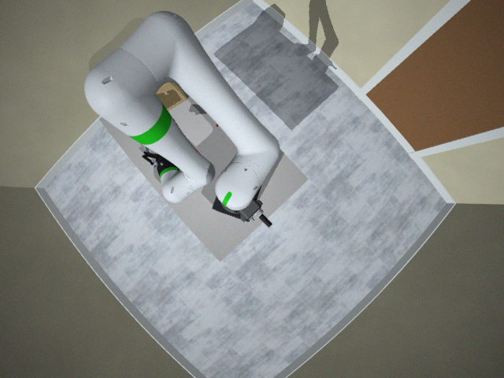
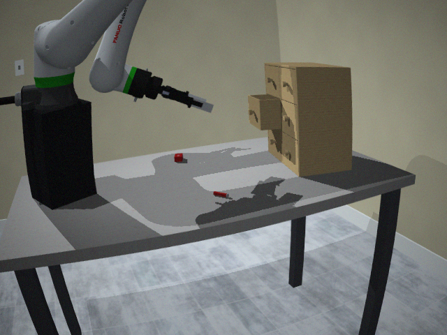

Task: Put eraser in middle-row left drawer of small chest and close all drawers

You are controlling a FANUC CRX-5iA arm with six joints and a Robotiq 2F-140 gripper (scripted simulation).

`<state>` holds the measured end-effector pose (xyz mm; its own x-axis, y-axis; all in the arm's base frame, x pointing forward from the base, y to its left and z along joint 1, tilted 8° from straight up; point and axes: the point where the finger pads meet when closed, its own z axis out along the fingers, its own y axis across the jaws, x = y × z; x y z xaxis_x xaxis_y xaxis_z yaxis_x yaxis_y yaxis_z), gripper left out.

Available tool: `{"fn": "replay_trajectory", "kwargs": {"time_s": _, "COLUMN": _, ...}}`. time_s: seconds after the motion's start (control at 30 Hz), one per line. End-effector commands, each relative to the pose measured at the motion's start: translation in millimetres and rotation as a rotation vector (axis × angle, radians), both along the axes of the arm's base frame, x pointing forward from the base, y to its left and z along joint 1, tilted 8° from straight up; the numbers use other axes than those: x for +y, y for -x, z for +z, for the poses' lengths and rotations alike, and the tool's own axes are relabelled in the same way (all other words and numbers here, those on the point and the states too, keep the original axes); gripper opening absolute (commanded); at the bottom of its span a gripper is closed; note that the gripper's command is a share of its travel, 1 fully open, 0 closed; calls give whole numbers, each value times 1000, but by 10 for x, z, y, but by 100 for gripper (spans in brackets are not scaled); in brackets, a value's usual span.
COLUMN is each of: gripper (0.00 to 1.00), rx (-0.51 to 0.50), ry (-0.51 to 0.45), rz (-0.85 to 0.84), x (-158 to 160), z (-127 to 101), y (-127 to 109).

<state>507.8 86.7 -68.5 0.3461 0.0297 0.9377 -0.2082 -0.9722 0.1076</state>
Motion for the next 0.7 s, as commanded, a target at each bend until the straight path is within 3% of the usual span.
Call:
{"fn": "replay_trajectory", "kwargs": {"time_s": 0.0, "gripper": 100, "rx": -46, "ry": 9, "rz": 11, "x": -21, "z": -26, "y": -42}}
{"fn": "replay_trajectory", "kwargs": {"time_s": 0.67, "gripper": 100, "rx": -73, "ry": 14, "rz": 14, "x": -27, "z": -47, "y": -63}}
